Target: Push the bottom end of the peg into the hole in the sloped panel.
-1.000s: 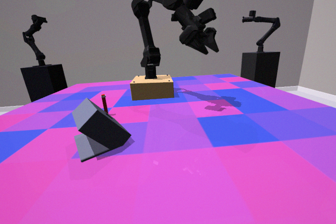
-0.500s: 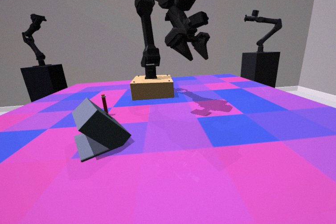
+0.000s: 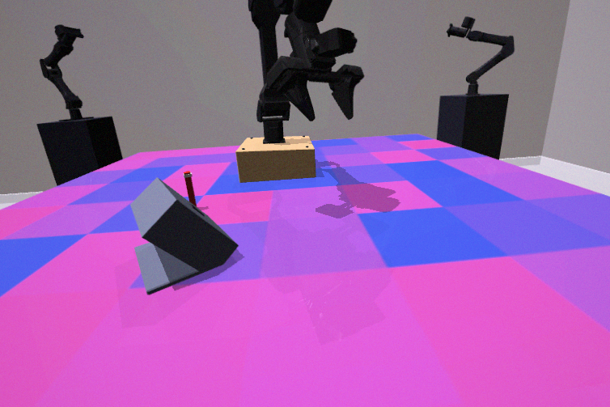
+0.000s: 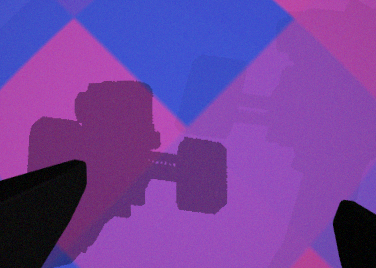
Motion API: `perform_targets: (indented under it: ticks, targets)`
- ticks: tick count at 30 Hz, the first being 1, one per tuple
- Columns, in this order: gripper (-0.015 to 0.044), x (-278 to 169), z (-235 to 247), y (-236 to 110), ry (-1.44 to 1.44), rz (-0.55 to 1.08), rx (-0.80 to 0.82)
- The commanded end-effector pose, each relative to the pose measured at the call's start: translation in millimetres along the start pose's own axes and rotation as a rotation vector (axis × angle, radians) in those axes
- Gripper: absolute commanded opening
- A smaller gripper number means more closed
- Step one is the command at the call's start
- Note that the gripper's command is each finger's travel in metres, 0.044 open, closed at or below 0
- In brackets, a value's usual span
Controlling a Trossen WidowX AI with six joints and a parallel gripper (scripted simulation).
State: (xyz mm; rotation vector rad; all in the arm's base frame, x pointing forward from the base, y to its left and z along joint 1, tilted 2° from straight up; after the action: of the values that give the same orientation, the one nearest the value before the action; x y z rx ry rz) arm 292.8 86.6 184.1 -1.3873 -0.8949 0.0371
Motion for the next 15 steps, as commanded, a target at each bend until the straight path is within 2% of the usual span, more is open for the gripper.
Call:
perform_targets:
  ticks: [1, 15]
  targets:
    - [0.0440, -4, -13, 2, -0.001, 0.031, -0.018]
    - [0.0440, -31, -61, 6, 0.016, 0.150, -0.060]
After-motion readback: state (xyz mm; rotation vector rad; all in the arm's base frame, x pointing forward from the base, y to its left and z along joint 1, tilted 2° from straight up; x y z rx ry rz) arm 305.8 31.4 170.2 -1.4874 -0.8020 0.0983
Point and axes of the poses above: the point midway between the two fingers, 35 mm back from their tips, its own y axis out along the fingers, its own z axis across the jaws, x = y × z, the point moved 6 cm from there along -y, back along the fingers, and after that the axes turned 2 degrees about -y, right-handed, at the moved point
